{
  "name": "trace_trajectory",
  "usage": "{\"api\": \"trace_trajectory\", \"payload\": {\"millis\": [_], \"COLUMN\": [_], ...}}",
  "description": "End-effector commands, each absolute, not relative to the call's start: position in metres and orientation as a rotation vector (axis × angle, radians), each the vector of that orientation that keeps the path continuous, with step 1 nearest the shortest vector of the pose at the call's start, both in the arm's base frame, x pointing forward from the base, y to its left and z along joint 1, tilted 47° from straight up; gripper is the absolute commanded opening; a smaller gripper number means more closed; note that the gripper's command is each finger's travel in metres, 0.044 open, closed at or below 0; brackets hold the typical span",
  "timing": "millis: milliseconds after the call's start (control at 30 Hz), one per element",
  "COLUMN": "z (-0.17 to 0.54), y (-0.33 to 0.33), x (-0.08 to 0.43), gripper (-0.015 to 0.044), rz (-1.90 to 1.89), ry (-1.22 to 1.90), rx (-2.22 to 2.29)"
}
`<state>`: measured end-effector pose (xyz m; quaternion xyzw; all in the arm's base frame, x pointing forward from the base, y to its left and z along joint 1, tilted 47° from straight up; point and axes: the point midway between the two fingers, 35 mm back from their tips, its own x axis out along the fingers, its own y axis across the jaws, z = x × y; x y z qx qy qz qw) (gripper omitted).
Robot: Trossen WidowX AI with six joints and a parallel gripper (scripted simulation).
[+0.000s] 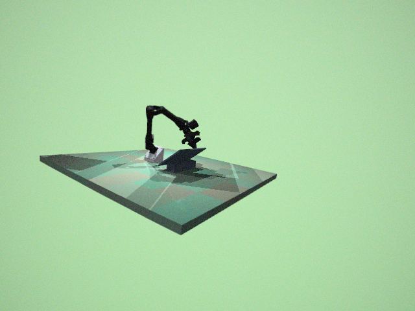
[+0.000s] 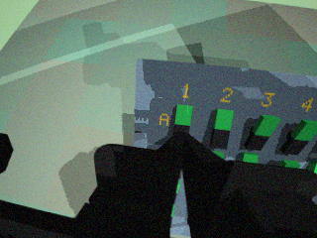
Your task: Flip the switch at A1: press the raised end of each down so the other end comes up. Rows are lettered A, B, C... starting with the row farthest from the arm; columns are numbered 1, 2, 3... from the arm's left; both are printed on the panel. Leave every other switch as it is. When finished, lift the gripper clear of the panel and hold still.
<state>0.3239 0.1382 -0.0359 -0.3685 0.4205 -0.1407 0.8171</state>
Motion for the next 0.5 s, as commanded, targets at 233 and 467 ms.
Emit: {"api": "trace_trajectory", "payload": {"millis": [233, 467], "z": [-0.0369, -0.0375], "y": [0.1374, 0.1369], "x": [0.3249, 0.3255], "gripper": [0.0, 0.0], "rz": [-0.298, -0.298], "ry": [0.896, 0.896], "rx": [-0.791, -0.791]}}
